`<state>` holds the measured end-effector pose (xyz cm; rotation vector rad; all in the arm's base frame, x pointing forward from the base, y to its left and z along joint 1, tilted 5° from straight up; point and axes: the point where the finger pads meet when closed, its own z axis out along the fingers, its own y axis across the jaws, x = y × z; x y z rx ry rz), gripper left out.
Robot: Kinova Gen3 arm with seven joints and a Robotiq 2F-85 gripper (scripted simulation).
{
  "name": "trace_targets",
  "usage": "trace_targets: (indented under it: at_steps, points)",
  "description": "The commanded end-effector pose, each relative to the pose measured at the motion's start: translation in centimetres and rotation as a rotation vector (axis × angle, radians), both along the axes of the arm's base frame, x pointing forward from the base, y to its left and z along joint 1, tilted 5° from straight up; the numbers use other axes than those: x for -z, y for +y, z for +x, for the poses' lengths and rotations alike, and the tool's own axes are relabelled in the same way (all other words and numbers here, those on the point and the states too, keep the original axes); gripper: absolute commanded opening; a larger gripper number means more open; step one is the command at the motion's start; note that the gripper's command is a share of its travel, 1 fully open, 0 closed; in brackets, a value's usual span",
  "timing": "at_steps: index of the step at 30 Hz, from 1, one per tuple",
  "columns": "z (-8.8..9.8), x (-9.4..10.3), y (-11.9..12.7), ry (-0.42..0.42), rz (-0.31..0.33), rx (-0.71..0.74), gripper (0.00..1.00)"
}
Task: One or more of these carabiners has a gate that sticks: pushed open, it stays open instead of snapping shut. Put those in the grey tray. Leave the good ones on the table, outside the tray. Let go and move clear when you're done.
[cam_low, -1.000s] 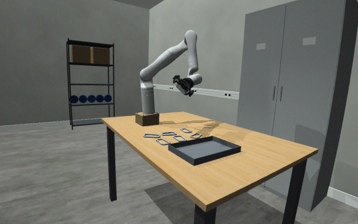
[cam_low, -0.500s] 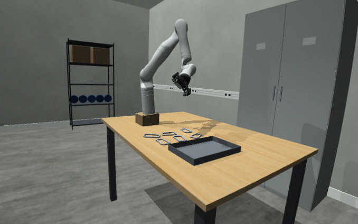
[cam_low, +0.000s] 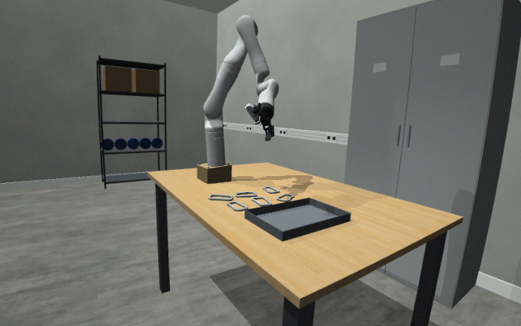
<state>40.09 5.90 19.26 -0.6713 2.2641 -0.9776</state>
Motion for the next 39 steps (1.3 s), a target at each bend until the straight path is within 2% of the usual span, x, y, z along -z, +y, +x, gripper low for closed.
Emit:
trace_targets:
  at_steps: [1, 3, 4, 7, 10, 20, 21, 25, 37, 38, 39]
  points:
    - [0.3, -0.7, -0.4, 0.014, 0.045, 0.036, 1.0]
    - [0.3, -0.7, -0.4, 0.014, 0.045, 0.036, 1.0]
    - [0.0, -0.1, -0.1, 0.259, 0.088, -0.101, 1.0]
    - [0.0, -0.1, -0.1, 0.269, 0.092, -0.106, 1.0]
    - [0.0, -0.1, -0.1, 0.316, 0.103, -0.129, 1.0]
    - [0.0, -0.1, -0.1, 0.316, 0.103, -0.129, 1.0]
    - [-0.4, 0.4, 0.4, 0.516, 0.156, -0.257, 1.0]
    - [-0.4, 0.4, 0.4, 0.556, 0.168, -0.272, 1.0]
    - [-0.4, 0.4, 0.4, 0.556, 0.168, -0.272, 1.0]
    - [-0.9, 0.6, 1.3, 0.715, 0.221, -0.356, 1.0]
    - [-0.9, 0.6, 1.3, 0.727, 0.224, -0.358, 1.0]
